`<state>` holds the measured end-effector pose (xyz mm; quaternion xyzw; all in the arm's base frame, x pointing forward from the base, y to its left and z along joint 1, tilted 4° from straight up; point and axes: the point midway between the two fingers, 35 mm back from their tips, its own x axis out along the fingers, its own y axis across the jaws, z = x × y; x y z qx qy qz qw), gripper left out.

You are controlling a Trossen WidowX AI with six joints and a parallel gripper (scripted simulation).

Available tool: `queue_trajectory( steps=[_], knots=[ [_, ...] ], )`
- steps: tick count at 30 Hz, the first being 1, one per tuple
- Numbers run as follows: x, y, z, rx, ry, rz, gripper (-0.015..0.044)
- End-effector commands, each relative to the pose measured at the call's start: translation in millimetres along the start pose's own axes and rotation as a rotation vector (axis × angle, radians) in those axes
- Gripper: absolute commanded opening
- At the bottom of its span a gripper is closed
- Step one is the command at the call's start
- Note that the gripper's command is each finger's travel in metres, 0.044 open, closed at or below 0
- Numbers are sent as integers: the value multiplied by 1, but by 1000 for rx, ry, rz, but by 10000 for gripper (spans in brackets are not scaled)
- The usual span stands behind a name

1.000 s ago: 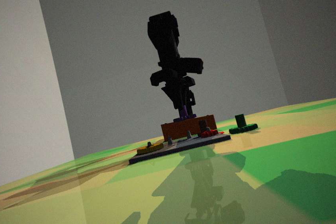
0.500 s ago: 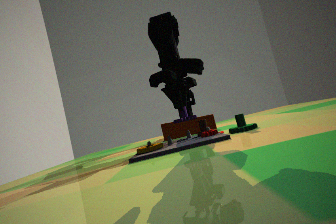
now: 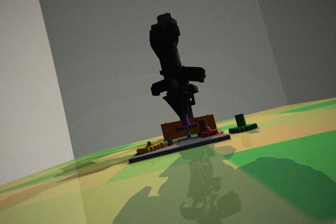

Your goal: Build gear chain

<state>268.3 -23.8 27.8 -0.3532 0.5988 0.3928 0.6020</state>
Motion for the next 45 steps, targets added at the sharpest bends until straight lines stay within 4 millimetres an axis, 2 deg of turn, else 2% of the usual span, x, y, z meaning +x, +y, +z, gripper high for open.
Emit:
queue_trajectory(
  steps=[1, 9, 15, 21, 37, 45],
  knots=[
    [8, 3, -1, 53, 7, 11, 0],
    [21, 4, -1, 194, 8, 10, 0],
    [18, 3, -2, 252, 9, 10, 0],
    [19, 3, -2, 205, 8, 10, 0],
    [22, 4, -2, -54, 7, 11, 0],
    [23, 3, -1, -25, 7, 11, 0]
  ],
)
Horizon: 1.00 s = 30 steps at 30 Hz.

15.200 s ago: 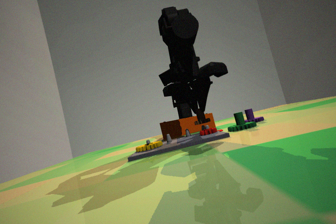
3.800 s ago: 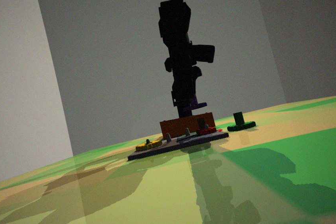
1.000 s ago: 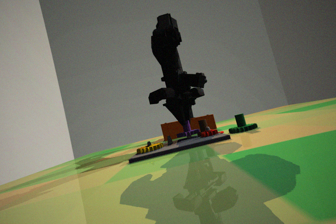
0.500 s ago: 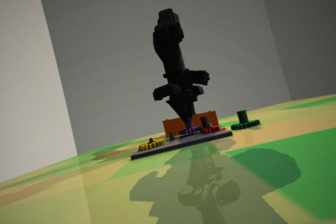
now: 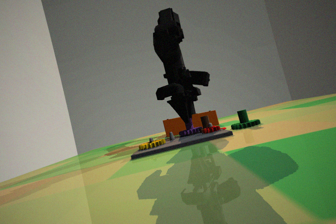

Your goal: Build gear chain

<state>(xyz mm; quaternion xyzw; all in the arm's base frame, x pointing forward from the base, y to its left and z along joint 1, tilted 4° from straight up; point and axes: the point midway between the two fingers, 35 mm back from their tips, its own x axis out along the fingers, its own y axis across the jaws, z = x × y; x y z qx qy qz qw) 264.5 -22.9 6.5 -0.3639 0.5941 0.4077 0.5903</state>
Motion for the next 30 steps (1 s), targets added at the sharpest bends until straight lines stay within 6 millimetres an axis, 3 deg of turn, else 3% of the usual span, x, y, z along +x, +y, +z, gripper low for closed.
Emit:
queue_trajectory(
  steps=[1, 12, 17, 21, 30],
  knots=[
    [1, 0, 0, 31, 1, 0, 0],
    [3, 1, 0, 231, 1, 0, 0],
    [0, 1, 0, 183, 1, 0, 131],
    [-3, 1, 0, 142, 1, 0, 140],
    [-47, 0, 0, 139, 1, 0, 140]
  ],
)
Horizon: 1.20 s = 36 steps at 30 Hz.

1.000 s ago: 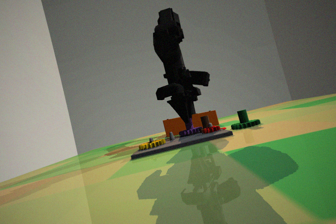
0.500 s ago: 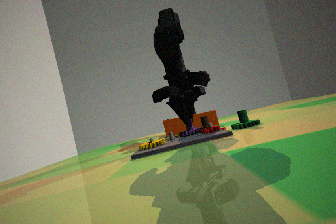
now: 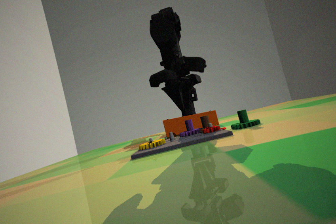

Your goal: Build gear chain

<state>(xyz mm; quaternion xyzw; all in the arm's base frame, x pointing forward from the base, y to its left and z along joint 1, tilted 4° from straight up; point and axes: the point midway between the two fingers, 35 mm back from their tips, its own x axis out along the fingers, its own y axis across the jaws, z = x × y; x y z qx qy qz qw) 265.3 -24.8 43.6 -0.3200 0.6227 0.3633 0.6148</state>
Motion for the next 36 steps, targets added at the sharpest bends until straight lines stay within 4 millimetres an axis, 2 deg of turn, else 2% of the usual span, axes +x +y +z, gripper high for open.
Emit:
queue_trajectory(
  steps=[1, 3, 11, 18, 20, 30, 36],
  knots=[
    [0, 0, 1, 11, 0, 0, 166],
    [-1, -1, 11, 103, -1, -1, 219],
    [-3, 5, 78, 676, -6, 0, 429],
    [-2, 22, 135, 1163, -9, 7, 440],
    [-2, 25, 140, 1209, -8, 8, 440],
    [-2, 25, 139, 1209, -8, 8, 440],
    [11, 26, 139, 1209, -8, 8, 440]
  ],
)
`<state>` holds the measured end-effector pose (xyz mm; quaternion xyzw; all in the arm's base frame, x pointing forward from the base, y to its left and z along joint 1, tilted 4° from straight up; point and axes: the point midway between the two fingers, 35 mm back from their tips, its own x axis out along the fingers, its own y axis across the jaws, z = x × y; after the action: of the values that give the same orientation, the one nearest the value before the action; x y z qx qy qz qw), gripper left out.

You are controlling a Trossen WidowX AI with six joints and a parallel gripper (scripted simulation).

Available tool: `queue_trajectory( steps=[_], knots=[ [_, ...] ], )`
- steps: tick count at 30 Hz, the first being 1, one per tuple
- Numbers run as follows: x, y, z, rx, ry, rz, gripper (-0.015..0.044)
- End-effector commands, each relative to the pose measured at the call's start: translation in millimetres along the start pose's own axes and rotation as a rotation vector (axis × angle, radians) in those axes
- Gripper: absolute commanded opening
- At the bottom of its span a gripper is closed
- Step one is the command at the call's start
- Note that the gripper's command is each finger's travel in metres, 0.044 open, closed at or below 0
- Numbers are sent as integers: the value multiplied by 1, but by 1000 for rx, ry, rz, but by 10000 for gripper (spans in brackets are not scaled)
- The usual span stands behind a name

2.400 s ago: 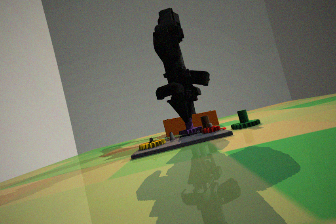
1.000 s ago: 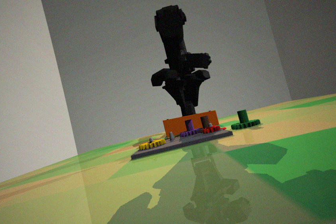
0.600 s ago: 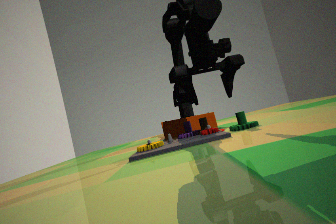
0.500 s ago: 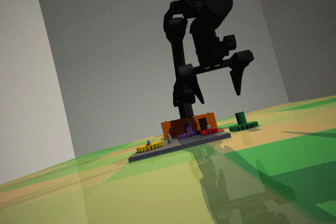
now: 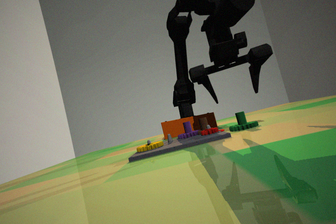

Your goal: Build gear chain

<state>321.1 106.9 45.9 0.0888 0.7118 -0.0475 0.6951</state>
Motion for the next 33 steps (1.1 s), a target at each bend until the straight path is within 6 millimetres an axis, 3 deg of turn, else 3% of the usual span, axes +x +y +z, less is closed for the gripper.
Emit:
queue_trajectory(
  steps=[1, 24, 33],
  knots=[
    [15, -1, -4, 8, 16, -6, 440],
    [46, -2, -4, 8, 17, -6, 440],
    [47, -2, -4, 8, 17, -6, 440]
  ],
)
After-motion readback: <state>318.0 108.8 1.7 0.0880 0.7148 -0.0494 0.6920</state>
